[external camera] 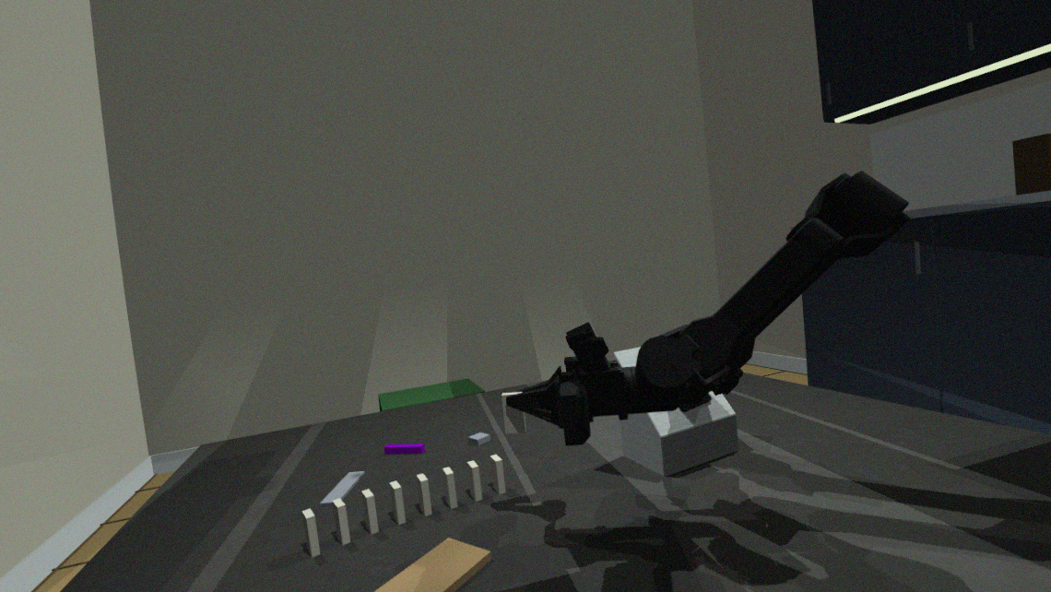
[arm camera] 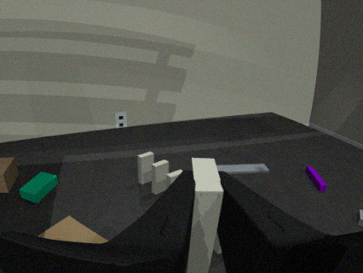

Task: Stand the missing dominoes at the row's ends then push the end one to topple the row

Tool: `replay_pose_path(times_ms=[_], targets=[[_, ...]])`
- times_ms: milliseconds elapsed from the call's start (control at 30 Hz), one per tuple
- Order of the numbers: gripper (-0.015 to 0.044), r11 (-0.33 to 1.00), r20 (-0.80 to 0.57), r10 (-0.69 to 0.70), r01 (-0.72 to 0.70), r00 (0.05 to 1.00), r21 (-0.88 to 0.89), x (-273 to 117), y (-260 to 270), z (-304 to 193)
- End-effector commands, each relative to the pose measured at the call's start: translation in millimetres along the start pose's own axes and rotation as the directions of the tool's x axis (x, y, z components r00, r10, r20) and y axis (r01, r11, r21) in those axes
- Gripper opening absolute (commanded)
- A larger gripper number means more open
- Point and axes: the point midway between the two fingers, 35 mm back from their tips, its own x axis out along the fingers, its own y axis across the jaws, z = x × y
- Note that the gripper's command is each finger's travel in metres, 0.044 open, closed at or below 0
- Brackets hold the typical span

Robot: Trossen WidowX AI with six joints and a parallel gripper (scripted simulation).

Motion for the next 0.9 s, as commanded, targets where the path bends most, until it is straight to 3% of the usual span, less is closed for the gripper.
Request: replay_pose_path(times_ms=[0,867], targets=[[0.0029,1.000,0.004,-0.001,0.001,1.000,0.005,-0.4,-0.7,0.4],[0.0029,1.000,-0.013,-0.016,0.017,1.000,0.007,8.1,5.8,-52.0]])
